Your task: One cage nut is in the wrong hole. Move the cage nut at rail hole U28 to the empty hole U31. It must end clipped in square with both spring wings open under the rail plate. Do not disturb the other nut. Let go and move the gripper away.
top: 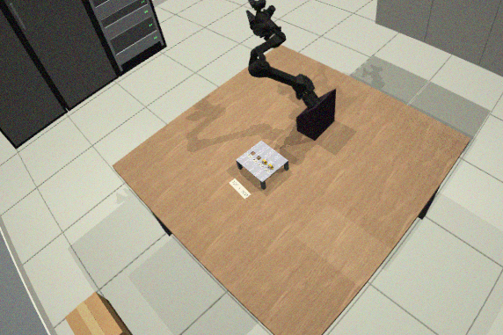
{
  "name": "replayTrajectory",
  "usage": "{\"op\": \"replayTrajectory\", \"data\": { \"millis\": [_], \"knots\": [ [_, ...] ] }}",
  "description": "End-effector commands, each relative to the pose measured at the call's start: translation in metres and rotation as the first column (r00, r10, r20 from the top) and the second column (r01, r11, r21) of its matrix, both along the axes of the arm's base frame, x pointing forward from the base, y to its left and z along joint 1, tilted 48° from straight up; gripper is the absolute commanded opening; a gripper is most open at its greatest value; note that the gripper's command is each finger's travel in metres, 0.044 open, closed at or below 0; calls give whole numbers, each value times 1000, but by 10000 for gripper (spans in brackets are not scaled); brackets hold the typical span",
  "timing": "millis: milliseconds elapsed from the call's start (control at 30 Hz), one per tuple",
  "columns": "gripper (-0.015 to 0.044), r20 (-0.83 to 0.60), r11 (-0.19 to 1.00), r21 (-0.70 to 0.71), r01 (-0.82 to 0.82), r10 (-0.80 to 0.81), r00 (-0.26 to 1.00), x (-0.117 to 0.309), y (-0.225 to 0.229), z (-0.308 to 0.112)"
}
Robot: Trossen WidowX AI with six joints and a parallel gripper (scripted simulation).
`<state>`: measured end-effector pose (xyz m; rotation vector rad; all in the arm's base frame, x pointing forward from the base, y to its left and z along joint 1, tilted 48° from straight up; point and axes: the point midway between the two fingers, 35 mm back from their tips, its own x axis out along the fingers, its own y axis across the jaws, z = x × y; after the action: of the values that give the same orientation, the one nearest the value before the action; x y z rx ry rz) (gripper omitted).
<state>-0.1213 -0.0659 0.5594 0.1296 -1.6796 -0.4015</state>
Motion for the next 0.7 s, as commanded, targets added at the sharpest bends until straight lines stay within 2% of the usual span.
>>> {"op": "replayTrajectory", "data": {
  "millis": [0, 133, 333, 667],
  "knots": [
    [426, 1, 1000, 0, 0, 0, 1000, -1, 0, 0],
    [440, 35, 1000, 9, 2, -2, 999, -12, -11, -1],
    [440, 129, 997, 74, 3, -13, 992, -41, -51, -9],
    [440, 216, 955, 296, -18, -49, 975, -54, -149, -39]
  ]
}}
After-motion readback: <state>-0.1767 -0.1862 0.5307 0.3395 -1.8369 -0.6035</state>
